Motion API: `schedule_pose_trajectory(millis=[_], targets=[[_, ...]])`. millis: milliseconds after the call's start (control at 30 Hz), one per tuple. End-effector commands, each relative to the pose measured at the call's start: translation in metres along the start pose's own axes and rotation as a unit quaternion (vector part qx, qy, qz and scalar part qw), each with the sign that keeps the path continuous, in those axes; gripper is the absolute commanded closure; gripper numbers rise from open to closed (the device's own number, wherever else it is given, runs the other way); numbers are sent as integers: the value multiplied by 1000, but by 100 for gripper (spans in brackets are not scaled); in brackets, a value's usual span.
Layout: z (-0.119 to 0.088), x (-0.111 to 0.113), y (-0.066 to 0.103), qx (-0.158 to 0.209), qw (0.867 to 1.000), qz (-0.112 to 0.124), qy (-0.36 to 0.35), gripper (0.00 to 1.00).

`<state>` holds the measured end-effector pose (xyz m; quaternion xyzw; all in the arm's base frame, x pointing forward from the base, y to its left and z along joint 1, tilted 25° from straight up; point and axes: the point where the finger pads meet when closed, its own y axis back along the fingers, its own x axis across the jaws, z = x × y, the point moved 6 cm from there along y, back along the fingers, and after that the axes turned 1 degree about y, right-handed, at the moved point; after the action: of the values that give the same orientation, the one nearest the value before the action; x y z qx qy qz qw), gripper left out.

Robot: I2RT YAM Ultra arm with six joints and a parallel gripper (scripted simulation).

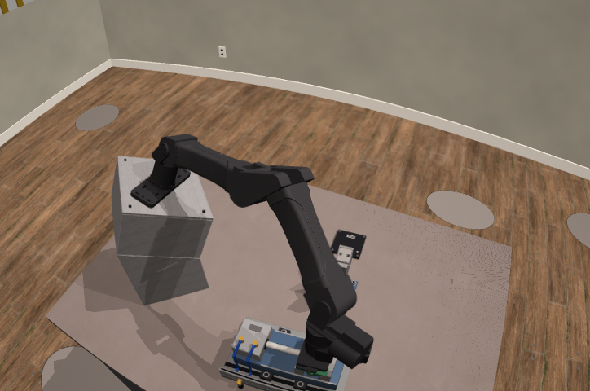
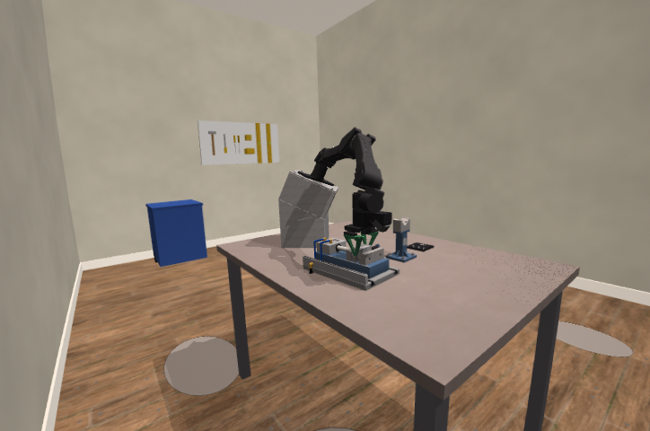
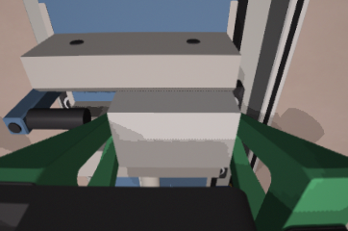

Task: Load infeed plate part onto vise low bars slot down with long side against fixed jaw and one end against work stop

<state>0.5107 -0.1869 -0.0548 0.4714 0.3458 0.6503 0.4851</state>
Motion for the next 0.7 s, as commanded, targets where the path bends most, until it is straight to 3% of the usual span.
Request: schedule_pose_trajectory(millis=[0,667], targets=[[8,-1,20,-14,1000,-7,-2,100],[9,-2,24,-15,1000,-7,-2,100]])
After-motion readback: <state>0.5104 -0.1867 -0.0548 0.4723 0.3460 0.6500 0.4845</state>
